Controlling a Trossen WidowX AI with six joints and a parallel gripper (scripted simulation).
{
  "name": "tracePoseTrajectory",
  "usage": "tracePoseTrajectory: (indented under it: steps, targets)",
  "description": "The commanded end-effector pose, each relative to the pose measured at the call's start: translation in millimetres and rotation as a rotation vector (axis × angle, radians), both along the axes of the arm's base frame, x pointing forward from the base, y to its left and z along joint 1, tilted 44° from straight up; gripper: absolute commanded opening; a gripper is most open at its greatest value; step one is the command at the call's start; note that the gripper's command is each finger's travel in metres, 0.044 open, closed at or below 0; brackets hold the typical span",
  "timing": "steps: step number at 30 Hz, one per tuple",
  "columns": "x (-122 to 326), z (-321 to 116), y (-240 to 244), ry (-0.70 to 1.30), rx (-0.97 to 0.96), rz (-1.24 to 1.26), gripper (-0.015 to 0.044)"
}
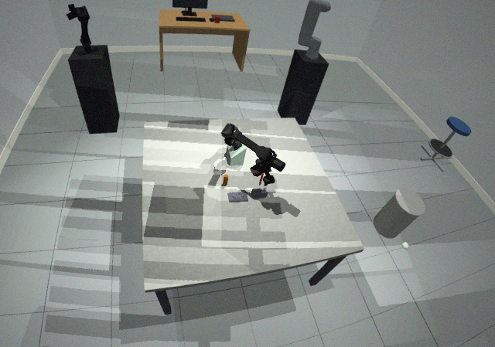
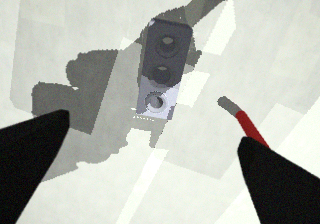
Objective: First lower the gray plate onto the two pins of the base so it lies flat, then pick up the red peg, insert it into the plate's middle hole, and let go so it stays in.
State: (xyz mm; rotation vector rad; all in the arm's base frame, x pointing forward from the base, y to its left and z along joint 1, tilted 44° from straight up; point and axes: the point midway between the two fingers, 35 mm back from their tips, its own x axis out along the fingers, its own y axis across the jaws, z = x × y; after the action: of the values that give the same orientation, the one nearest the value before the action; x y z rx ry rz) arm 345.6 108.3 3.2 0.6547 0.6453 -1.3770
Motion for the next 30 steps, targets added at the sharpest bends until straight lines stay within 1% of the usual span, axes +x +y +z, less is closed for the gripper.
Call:
tracePoseTrajectory:
  steps: [1,5,10,30]
  targets:
    - [-5.7,-18.7,-1.2,0.032,-0.029,-0.036,0.044]
    - [-1.7,-19.0,-4.7,0.032,-0.029,-0.036,0.044]
    - [1.0,-61.9,-46.4,0.031,-0.031,-0.037,0.044]
    - [5.2,-83.6,-69.3,0.03,-0.032,-0.036,0.044]
